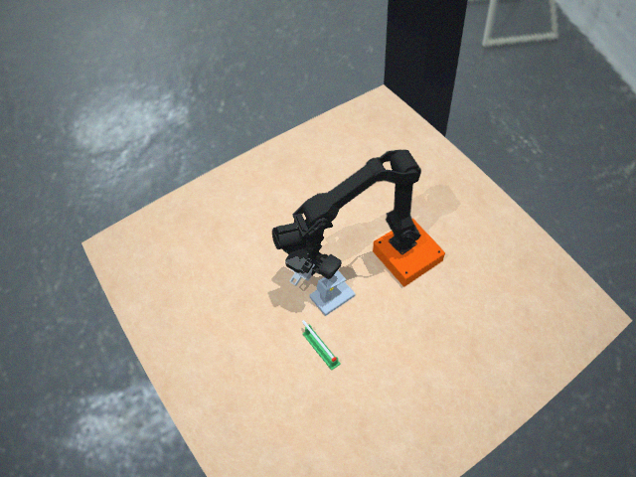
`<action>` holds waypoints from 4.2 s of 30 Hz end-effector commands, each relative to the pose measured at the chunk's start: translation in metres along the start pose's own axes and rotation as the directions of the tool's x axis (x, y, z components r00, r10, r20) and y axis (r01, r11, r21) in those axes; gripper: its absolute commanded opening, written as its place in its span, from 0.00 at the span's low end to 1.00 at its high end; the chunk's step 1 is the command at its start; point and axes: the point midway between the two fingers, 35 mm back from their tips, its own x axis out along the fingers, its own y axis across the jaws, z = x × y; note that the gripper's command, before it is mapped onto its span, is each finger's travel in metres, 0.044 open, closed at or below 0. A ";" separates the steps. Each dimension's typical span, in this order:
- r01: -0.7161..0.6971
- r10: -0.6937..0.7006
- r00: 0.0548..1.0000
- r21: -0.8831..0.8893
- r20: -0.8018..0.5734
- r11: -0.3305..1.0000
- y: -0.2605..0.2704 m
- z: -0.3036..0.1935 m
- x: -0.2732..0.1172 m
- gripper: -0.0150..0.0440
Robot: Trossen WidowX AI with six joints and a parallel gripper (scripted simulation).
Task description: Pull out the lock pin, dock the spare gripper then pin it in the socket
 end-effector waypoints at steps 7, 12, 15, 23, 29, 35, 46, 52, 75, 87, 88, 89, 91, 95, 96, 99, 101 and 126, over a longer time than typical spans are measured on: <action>0.064 -0.082 0.988 -0.137 -0.128 0.989 0.014 -0.003 -0.008 0.25; 0.088 -0.129 0.974 -0.215 -0.186 0.973 0.020 -0.005 -0.012 0.25; 0.101 -0.161 0.963 -0.264 -0.217 0.959 0.024 -0.007 -0.015 0.25; 0.134 -0.261 0.921 -0.394 -0.290 0.909 0.031 -0.011 -0.023 0.25; 0.157 -0.336 0.884 -0.468 -0.326 0.870 0.037 -0.013 -0.031 0.25; 0.194 -0.412 0.844 -0.520 -0.344 0.832 0.044 -0.012 -0.041 0.25; 0.156 -0.543 0.760 -0.712 -0.357 0.685 0.062 -0.009 -0.059 0.25; 0.119 -0.617 0.710 -0.805 -0.341 0.582 0.072 -0.006 -0.070 0.25; 0.043 -0.753 0.605 -0.934 -0.258 0.354 0.089 0.001 -0.079 0.25; 0.039 -0.762 0.597 -0.940 -0.251 0.340 0.090 0.002 -0.064 0.25; 0.039 -0.762 0.597 -0.940 -0.251 0.340 0.090 0.002 -0.062 0.25; 0.039 -0.762 0.597 -0.940 -0.251 0.340 0.090 0.002 -0.061 0.25; 0.039 -0.762 0.597 -0.940 -0.251 0.340 0.090 0.002 -0.058 0.25; 0.040 -0.762 0.597 -0.940 -0.251 0.340 0.091 0.003 -0.052 0.25; 0.040 -0.762 0.597 -0.940 -0.251 0.340 0.091 0.003 -0.051 0.25; 0.040 -0.762 0.597 -0.939 -0.251 0.340 0.091 0.003 -0.047 0.25; 0.040 -0.762 0.598 -0.939 -0.251 0.340 0.092 0.003 -0.044 0.25; 0.038 -0.759 0.600 -0.938 -0.255 0.345 0.094 0.004 -0.020 0.25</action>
